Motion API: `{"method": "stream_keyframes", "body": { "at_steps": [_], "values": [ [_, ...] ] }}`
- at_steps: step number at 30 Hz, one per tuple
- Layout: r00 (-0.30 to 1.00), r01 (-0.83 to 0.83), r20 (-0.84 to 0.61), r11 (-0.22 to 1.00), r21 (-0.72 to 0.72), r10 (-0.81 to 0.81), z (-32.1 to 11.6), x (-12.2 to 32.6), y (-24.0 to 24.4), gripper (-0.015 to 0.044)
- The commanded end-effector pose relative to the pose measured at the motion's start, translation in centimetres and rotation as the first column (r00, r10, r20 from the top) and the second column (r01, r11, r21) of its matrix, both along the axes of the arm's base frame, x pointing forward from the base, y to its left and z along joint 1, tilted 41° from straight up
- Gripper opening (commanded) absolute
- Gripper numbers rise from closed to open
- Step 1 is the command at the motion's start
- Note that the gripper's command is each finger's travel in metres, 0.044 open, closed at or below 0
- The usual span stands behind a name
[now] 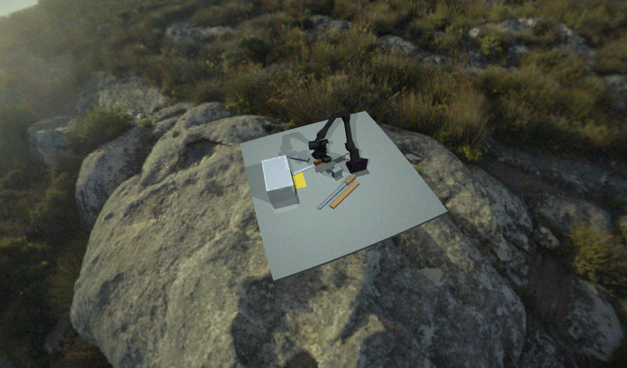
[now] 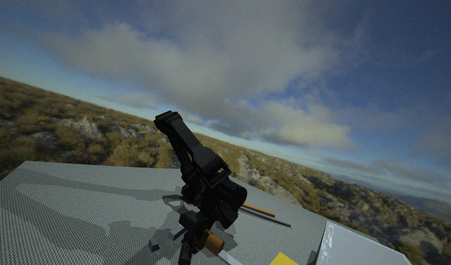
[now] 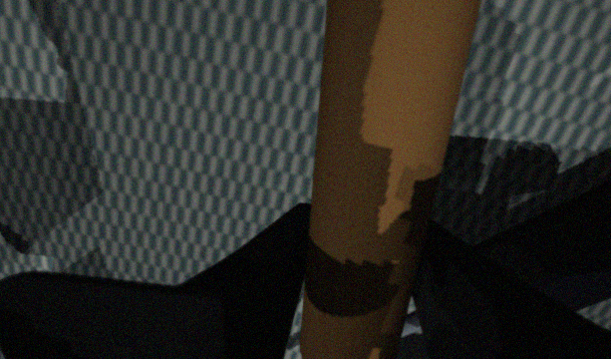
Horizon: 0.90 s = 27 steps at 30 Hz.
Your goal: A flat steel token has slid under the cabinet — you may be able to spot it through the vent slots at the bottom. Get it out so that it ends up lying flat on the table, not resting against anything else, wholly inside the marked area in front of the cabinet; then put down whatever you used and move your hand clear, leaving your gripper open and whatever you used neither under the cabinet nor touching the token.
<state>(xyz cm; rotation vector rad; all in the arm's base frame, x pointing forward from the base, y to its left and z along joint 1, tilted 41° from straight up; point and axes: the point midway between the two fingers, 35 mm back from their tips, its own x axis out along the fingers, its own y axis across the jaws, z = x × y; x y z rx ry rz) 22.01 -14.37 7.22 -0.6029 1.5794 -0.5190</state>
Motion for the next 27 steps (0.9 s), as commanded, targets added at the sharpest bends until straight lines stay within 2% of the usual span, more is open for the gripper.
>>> {"method": "stream_keyframes", "body": {
  "at_steps": [1, 27],
  "values": [
    [1.000, 0.002, -0.001, 1.000, 0.000, -0.002, 0.0, 0.5, 0.0, 0.0000],
    [1.000, 0.003, -0.009, 1.000, 0.001, -0.003, -0.3, 3.4, 0.1, 0.0000]
  ]
}}
